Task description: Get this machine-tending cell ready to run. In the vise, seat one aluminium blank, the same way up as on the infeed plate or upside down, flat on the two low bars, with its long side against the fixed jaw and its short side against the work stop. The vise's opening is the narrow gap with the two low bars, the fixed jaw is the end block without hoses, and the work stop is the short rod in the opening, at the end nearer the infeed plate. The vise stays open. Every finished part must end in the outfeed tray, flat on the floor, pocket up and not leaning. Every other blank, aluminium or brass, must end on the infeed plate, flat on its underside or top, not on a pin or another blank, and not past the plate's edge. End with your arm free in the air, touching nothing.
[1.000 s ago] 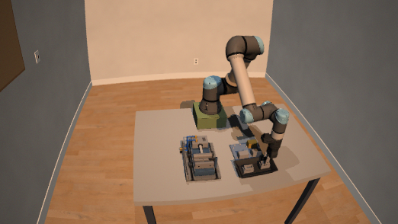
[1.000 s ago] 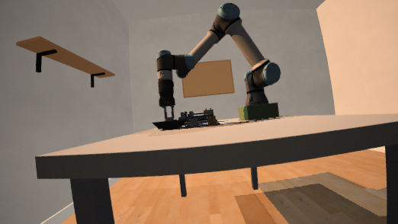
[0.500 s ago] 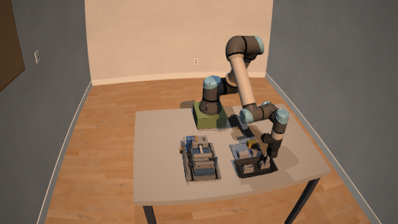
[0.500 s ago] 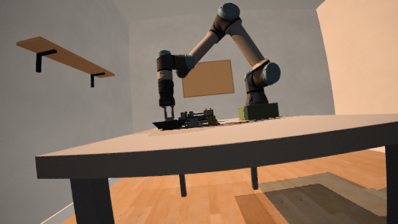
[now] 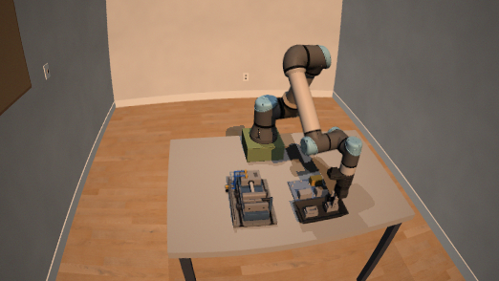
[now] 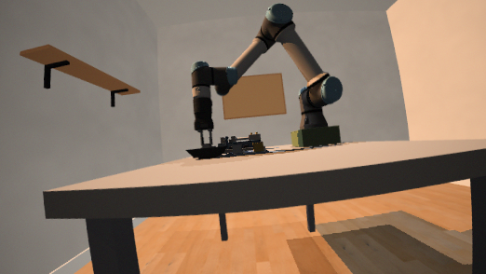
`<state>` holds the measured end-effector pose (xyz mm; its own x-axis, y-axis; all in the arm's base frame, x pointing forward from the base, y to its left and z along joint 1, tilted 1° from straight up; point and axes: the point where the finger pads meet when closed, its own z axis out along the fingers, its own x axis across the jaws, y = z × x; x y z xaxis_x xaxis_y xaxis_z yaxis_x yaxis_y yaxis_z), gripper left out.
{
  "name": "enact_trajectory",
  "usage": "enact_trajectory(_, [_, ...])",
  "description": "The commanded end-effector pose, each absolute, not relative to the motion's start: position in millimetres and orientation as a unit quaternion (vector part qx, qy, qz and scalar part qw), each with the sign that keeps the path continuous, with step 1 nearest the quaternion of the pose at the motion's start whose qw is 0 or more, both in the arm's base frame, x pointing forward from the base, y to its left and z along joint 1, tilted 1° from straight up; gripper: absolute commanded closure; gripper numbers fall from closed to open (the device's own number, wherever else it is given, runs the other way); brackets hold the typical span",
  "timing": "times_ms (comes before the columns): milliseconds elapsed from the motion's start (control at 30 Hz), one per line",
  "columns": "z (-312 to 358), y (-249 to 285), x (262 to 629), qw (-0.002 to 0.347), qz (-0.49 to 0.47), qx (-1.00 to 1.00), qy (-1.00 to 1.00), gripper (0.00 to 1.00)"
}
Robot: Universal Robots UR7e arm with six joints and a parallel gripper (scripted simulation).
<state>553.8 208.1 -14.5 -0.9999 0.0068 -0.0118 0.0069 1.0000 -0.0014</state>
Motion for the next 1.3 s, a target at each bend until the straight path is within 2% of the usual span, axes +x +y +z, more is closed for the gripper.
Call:
enact_trajectory(0, [-19.2,206.7,551.8,0.003,-0.002,0.004,1.0,1.0])
enact_trajectory(1267, [-27.5,206.8,552.7,0.004,-0.001,0.004,1.0,1.0])
